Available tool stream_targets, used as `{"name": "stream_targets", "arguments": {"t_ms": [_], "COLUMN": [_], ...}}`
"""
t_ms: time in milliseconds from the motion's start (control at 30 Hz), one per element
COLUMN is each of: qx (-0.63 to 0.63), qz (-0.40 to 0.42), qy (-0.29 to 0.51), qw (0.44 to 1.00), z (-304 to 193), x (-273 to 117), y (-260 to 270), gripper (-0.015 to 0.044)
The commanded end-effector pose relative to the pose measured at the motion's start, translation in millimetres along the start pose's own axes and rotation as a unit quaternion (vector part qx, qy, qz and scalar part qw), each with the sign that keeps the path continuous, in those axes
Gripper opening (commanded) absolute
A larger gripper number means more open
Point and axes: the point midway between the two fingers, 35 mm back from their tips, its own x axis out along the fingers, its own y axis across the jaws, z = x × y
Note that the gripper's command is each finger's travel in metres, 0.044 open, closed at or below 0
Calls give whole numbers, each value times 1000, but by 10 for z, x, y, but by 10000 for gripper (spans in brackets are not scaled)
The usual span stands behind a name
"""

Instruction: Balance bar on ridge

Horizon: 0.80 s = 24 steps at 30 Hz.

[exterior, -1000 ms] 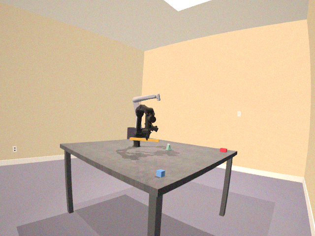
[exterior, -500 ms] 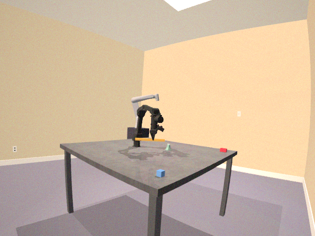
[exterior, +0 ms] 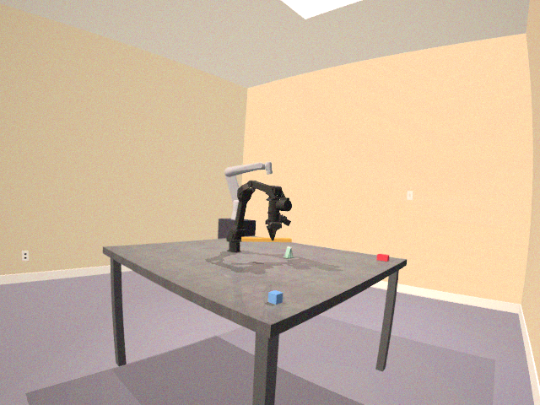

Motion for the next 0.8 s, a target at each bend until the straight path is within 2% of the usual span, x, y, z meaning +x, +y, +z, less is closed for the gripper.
{"name": "stream_targets", "arguments": {"t_ms": [0, 767], "qx": [-19, -131], "qz": [-3, -1], "qy": [0, -4], "qw": [1000, 991], "z": [138, 838], "x": [-20, -23], "y": [58, 562], "gripper": [0, 0]}}
